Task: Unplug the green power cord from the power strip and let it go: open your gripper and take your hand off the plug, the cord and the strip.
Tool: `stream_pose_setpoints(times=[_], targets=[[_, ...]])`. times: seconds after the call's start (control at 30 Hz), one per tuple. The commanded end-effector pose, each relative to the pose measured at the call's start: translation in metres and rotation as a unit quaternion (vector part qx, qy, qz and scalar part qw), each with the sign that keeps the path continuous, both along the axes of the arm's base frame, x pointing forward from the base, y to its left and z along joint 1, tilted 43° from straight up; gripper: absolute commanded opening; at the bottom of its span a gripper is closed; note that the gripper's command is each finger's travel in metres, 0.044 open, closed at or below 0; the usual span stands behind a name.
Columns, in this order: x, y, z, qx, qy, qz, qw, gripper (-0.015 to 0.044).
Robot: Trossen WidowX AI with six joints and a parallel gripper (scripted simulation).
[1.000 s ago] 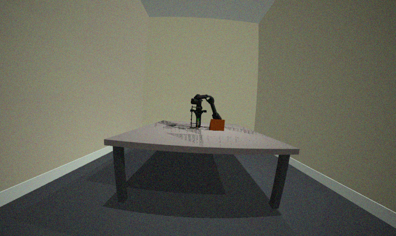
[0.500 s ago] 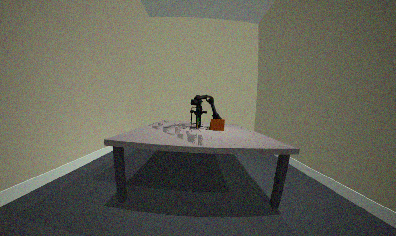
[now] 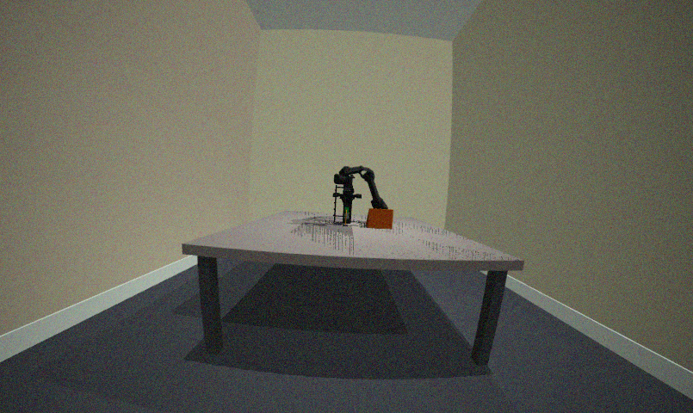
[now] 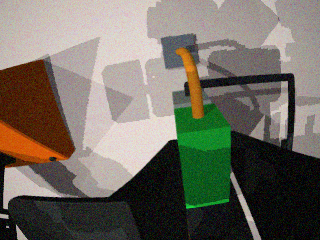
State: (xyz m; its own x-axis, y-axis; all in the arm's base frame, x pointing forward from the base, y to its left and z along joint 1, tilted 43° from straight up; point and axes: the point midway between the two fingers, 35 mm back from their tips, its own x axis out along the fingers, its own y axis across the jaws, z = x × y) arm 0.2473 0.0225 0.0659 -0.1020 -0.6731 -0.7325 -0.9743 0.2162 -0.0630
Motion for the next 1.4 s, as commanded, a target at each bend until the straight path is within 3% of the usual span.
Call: stream_pose_setpoints(times=[0.0, 1.0, 1.2, 1.37], targets=[[0.003, 0.008, -0.006, 0.007, -0.003, 0.000, 1.000, 0.0000], [0.012, 0.047, -0.034, 0.009, -0.004, 0.001, 1.000, 0.0000], [0.010, 0.035, -0.030, 0.007, -0.002, -0.007, 1.000, 0.0157], [0.010, 0.035, -0.030, 0.007, -0.002, -0.007, 1.000, 0.0160]])
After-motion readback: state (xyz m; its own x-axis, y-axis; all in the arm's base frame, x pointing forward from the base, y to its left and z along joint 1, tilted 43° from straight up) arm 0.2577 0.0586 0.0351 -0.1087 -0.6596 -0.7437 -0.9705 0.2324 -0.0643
